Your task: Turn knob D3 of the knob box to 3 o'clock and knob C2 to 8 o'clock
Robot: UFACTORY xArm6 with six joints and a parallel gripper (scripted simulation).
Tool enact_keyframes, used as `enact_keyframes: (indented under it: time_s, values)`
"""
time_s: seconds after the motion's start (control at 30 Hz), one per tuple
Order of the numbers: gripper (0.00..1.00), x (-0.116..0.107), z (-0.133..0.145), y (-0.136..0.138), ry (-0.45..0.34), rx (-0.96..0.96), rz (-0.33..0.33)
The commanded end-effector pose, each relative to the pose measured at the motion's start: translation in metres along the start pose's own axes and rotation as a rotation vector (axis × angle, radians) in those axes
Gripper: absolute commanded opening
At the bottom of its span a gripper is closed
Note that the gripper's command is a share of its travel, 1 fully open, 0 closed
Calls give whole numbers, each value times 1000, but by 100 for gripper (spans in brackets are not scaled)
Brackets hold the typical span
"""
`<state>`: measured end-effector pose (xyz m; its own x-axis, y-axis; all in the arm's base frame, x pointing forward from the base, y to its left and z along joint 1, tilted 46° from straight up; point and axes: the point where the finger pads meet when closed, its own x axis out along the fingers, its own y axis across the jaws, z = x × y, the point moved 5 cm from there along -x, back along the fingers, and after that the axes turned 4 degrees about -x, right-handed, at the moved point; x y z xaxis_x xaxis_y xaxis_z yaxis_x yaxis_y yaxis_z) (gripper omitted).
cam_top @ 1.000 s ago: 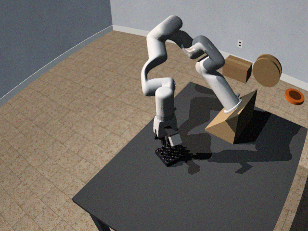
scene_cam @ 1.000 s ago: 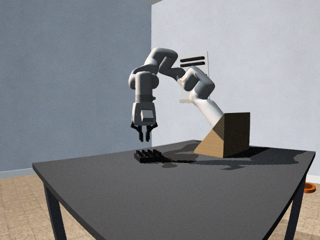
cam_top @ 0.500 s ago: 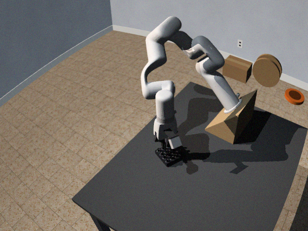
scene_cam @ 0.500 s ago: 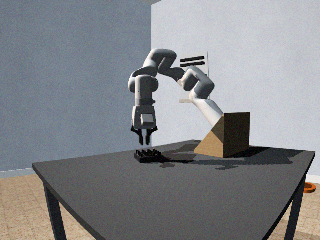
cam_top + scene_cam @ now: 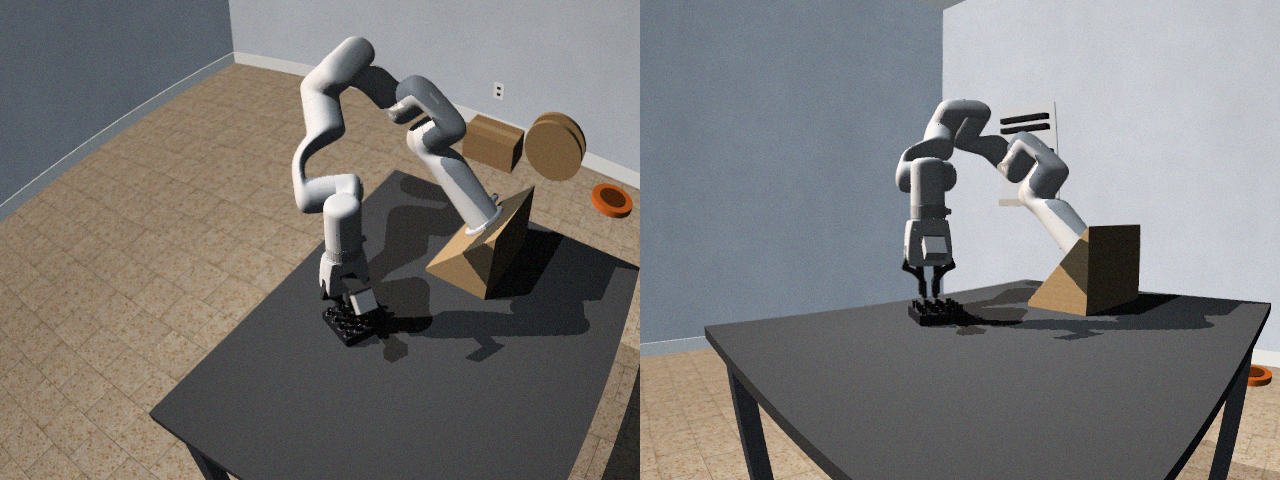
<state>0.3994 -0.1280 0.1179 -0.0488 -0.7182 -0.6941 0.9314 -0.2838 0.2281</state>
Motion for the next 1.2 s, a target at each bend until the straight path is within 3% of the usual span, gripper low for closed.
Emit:
enact_keyframes:
  time_s: [0.0,1.17]
  values:
    - [19,0,0,1,2,1,3]
    - [19,6,0,1,1,1,3]
